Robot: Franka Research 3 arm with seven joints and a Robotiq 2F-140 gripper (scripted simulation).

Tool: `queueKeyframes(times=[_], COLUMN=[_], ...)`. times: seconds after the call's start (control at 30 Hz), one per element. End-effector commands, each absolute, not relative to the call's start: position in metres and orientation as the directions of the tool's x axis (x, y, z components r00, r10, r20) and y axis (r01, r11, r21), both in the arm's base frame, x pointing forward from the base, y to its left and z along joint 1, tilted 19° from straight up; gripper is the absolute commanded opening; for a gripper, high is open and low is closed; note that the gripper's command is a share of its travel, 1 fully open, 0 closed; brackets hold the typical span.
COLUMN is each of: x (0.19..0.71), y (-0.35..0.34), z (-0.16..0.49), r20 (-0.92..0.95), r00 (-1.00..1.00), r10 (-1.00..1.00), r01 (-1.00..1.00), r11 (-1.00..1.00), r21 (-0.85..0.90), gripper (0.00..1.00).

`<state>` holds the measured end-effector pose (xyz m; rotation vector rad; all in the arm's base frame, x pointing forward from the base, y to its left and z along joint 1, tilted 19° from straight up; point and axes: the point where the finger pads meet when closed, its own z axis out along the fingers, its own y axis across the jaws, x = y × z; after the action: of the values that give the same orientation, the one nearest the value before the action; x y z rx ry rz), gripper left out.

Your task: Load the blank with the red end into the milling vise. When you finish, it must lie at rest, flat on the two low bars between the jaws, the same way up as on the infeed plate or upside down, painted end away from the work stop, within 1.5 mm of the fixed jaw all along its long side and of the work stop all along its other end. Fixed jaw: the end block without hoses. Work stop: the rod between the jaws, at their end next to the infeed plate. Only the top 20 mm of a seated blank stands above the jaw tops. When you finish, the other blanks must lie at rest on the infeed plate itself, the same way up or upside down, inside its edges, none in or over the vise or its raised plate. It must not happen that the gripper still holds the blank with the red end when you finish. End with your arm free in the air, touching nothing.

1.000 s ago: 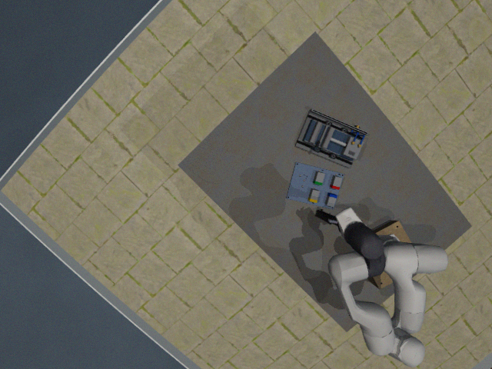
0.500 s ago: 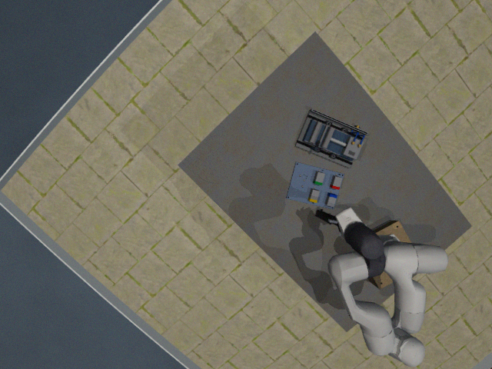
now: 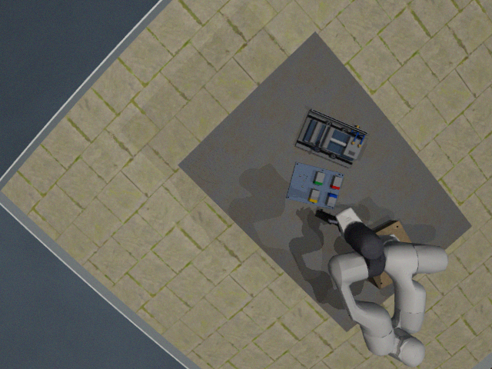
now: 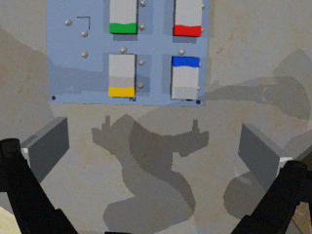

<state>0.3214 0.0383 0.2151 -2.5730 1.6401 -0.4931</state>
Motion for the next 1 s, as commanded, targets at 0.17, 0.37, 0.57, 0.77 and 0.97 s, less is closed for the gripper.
queueKeyframes(times=[0.17, 0.37, 0.57, 0.77, 0.97], x=[0.321, 0.321, 0.321, 0.321, 0.322], y=[0.038, 0.038, 0.038, 0.038, 0.030], z=[0.215, 0.215, 0.215, 0.215, 0.233], r20=[0.239, 0.239, 0.239, 0.239, 0.238], r00=[0.386, 0.386, 0.386, 0.386, 0.386], r10=[-0.891, -0.891, -0.891, -0.891, -0.891], r01=[-0.875, -0.875, -0.875, -0.875, -0.874], r11=[-0.436, -0.436, -0.436, -0.436, -0.436], r21=[-0.212, -0.212, -0.212, -0.212, -0.214], gripper=[1.00, 1.00, 1.00, 1.00, 1.00])
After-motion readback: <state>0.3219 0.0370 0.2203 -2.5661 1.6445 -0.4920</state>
